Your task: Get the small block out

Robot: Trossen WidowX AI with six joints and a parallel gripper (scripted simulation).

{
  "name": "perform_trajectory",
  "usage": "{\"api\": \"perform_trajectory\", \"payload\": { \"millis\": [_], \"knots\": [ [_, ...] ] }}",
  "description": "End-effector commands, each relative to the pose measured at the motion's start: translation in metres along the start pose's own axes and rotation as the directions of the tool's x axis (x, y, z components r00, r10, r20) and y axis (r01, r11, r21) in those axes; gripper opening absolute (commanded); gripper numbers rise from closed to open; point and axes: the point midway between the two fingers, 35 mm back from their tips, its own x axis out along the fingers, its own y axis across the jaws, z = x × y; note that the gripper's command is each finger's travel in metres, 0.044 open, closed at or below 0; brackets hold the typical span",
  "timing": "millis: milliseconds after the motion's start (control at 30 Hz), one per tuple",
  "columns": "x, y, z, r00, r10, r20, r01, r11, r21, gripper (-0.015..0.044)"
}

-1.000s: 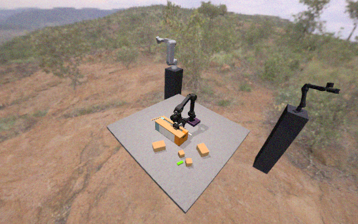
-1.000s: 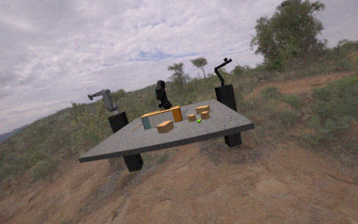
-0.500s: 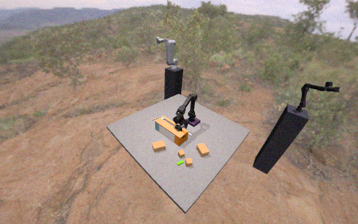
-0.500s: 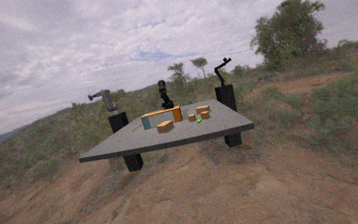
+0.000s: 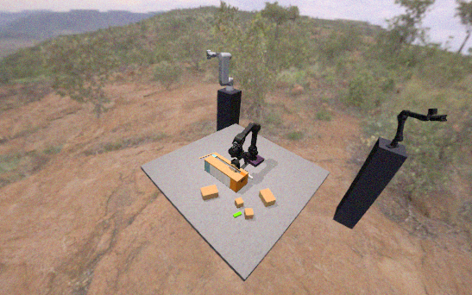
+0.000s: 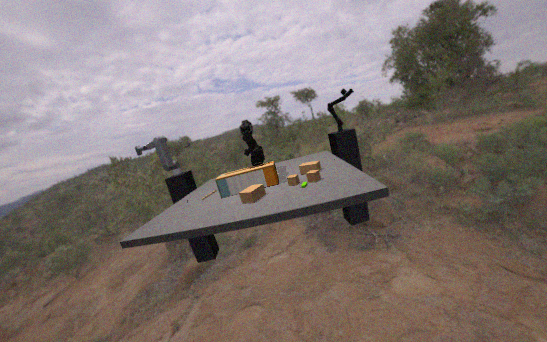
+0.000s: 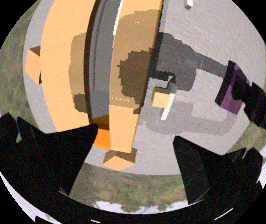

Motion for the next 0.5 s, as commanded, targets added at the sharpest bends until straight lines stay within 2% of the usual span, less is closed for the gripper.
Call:
{"api": "perform_trajectory", "payload": {
  "millis": [0, 67, 100, 200, 233, 333, 467],
  "knots": [
    [0.0, 0.0, 0.0, 1.0, 0.002, 0.0, -0.002, 1.0, -0.001, 0.04],
    [0.0, 0.0, 0.0, 1.0, 0.002, 0.0, -0.002, 1.0, -0.001, 0.04],
    [0.0, 0.0, 0.0, 1.0, 0.003, 0.002, -0.003, 1.0, -0.019, 0.0374],
    [0.0, -0.003, -0.003, 0.999, 0.02, 0.029, -0.012, 0.962, -0.272, 0.0295],
    [0.001, -0.004, -0.004, 0.999, 0.026, 0.04, -0.009, 0.926, -0.376, 0.0285],
    [0.001, -0.008, -0.006, 0.996, 0.044, 0.071, 0.013, 0.755, -0.655, 0.0285],
    [0.002, -0.012, -0.01, 0.991, 0.072, 0.11, 0.072, 0.407, -0.91, 0.0285]
  ]
}}
